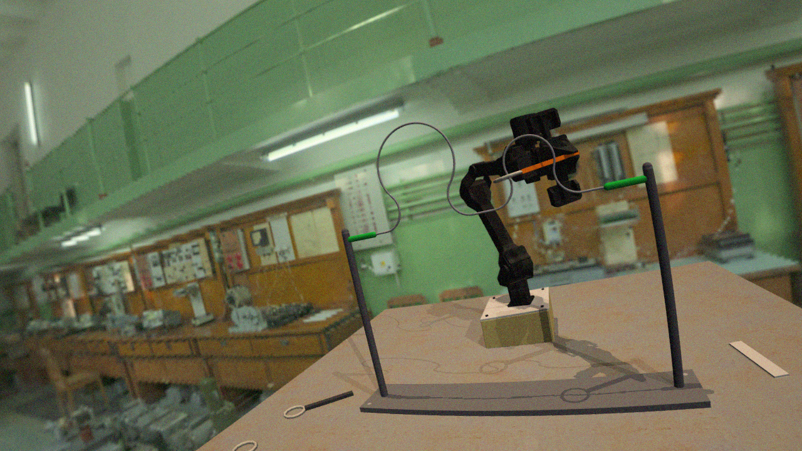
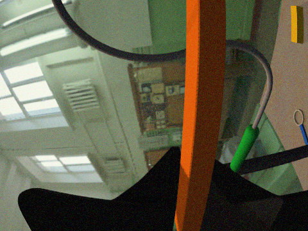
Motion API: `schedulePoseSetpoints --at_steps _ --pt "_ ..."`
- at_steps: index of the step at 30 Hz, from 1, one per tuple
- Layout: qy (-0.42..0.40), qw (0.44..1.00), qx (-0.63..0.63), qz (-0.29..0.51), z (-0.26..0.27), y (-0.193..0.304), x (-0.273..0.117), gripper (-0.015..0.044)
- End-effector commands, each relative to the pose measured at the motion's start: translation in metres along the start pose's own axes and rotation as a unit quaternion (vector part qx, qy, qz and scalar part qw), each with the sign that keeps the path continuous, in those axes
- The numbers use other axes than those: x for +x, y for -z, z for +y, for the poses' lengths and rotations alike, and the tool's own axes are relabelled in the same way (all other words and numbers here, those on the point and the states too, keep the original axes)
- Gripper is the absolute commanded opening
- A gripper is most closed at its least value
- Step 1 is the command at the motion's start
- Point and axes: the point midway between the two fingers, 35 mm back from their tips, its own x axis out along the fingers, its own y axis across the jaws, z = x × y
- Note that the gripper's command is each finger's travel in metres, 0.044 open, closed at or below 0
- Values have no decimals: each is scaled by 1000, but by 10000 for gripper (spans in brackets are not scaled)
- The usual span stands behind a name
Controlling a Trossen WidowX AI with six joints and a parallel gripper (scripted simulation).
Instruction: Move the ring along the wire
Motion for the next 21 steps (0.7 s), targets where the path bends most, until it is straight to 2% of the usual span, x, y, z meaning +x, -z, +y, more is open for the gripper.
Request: schedulePoseSetpoints --at_steps 1,21 --pt "-6 1000 -3 2 7 0 -2 -150" --pt "33 997 -72 -8 1 -1 -2 -150"
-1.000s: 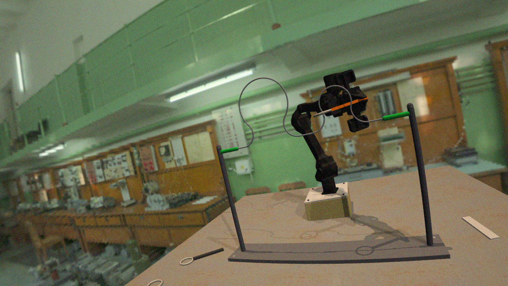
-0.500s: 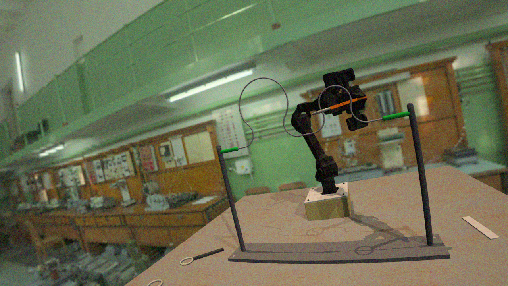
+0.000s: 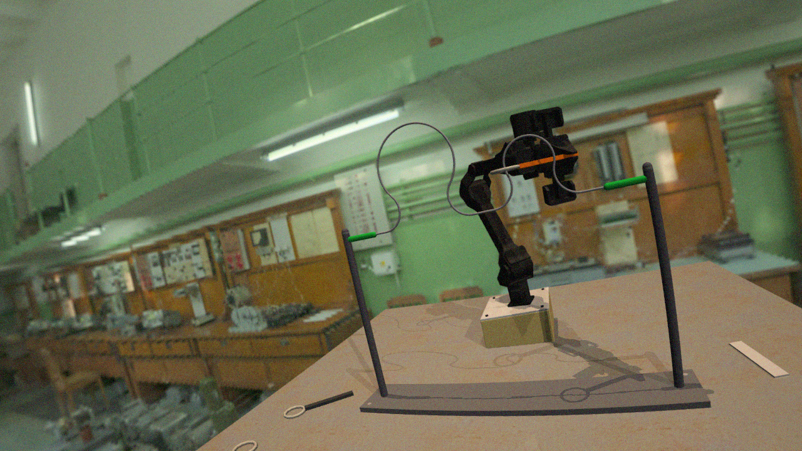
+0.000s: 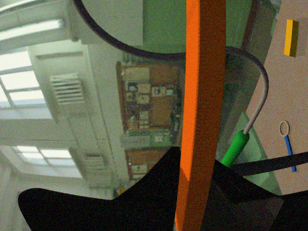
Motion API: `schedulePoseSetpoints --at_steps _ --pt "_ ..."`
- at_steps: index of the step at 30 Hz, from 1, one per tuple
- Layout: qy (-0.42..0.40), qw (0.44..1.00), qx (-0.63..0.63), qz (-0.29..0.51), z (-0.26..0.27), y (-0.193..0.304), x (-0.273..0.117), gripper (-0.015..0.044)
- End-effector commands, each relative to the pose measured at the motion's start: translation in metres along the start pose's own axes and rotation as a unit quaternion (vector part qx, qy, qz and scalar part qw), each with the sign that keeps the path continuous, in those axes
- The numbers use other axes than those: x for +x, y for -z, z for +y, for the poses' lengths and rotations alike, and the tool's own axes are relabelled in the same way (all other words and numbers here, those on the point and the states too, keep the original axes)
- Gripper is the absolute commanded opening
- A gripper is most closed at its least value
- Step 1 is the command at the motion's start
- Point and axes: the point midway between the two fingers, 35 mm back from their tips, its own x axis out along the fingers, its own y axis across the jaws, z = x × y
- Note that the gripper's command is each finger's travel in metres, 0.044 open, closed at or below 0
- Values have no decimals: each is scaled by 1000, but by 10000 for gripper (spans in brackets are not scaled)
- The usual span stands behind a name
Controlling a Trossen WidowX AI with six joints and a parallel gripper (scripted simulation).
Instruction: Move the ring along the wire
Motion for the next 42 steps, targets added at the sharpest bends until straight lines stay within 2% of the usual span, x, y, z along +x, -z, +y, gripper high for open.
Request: schedulePoseSetpoints --at_steps 1,21,42 --pt "12 1000 -28 -5 0 0 1 -150" --pt "118 969 -216 -29 -26 -7 1 -150" --pt "226 883 -409 -54 -49 -24 -6 -150"
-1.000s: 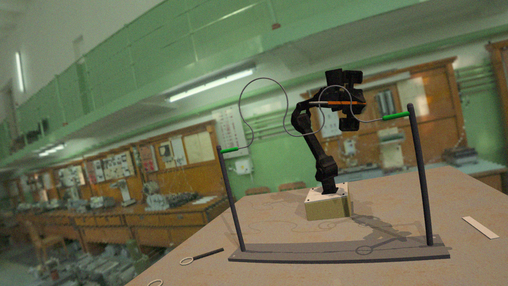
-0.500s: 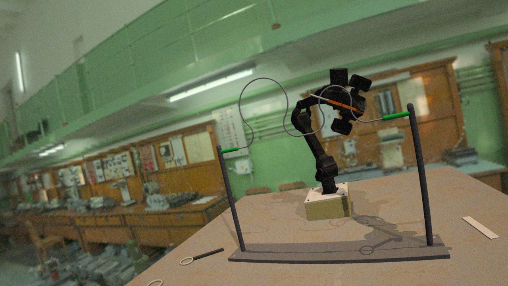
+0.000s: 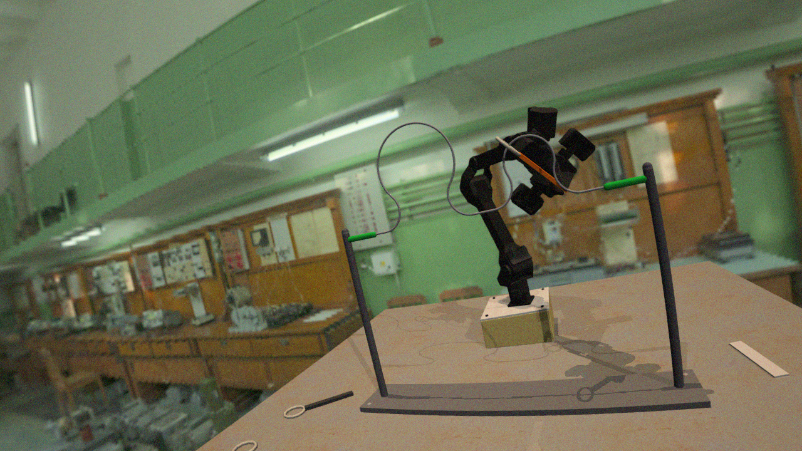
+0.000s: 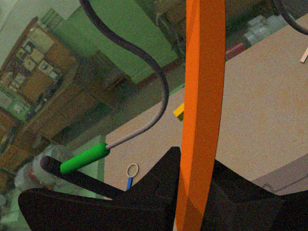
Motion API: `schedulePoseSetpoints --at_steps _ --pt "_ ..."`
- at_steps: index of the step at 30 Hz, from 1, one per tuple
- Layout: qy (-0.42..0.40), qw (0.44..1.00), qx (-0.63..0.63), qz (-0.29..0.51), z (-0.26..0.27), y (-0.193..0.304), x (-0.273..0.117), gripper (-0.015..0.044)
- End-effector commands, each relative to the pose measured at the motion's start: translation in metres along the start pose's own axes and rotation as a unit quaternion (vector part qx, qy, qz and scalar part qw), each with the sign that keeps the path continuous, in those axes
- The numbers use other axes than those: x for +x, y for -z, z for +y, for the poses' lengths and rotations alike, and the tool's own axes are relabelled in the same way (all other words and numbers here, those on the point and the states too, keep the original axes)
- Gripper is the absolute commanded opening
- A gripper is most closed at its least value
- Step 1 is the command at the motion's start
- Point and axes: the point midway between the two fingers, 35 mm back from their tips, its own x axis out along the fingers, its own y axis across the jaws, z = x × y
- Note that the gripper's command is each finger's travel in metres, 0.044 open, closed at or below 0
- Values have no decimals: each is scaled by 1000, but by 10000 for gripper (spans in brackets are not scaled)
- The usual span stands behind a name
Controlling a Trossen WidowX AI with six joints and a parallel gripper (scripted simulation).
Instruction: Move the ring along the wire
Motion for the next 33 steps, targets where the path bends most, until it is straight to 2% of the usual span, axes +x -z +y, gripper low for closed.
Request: schedulePoseSetpoints --at_steps 1,17,33 --pt "22 999 -40 -5 -3 -1 2 -150" --pt "110 974 -197 -26 -26 -6 2 -150" --pt "193 917 -347 -45 -45 -17 -2 -150"
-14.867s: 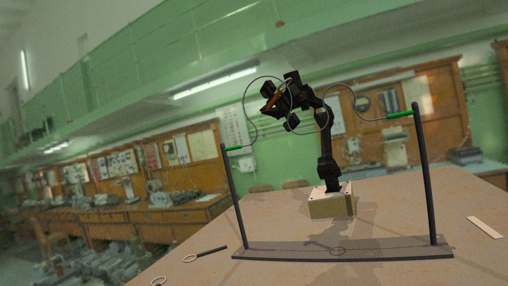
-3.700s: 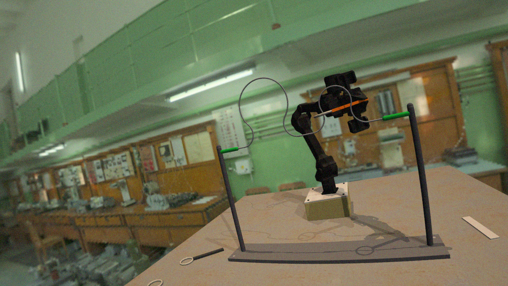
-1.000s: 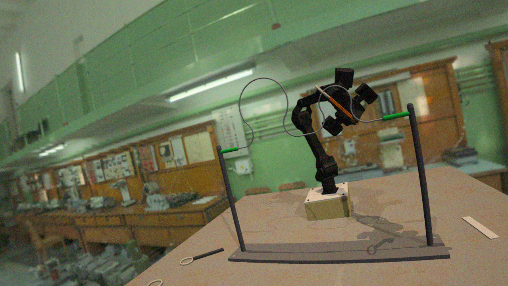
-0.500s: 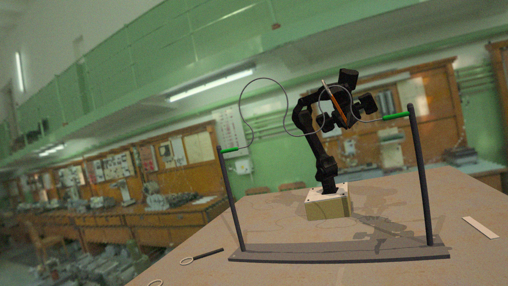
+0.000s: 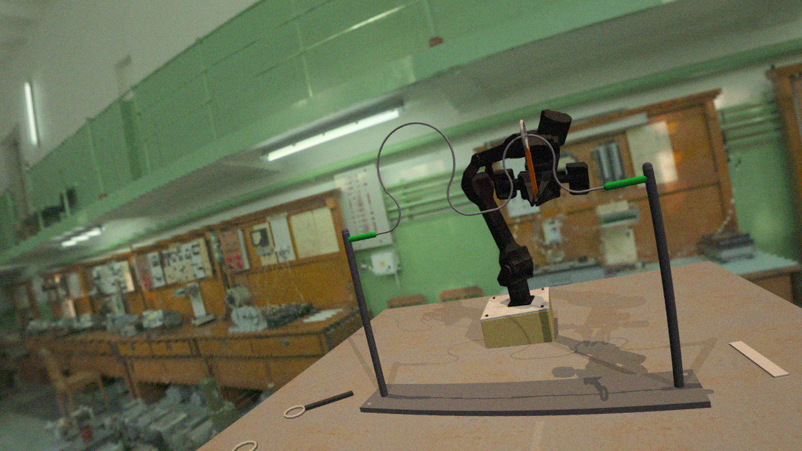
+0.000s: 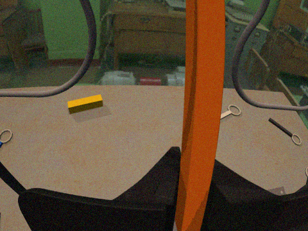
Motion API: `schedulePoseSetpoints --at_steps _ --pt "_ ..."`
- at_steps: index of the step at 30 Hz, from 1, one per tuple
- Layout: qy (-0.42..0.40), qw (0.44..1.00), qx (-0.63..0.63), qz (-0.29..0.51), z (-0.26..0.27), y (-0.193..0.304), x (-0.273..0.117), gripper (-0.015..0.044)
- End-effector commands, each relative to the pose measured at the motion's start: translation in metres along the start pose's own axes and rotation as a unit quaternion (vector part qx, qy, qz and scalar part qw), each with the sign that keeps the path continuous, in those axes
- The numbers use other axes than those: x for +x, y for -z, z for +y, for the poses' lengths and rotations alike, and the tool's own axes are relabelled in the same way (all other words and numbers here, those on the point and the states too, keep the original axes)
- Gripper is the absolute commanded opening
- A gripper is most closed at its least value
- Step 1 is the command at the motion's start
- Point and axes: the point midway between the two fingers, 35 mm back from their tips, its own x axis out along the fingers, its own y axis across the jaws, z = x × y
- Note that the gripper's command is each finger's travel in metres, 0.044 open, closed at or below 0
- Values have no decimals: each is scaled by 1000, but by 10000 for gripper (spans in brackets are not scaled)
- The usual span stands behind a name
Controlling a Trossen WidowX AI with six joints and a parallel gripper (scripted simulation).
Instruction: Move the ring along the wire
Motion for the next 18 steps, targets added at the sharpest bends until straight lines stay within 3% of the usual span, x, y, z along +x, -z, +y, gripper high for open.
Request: schedulePoseSetpoints --at_steps 1,18 --pt "24 999 -42 -4 -4 0 2 -150" --pt "112 972 -203 -25 -27 -5 2 -150"
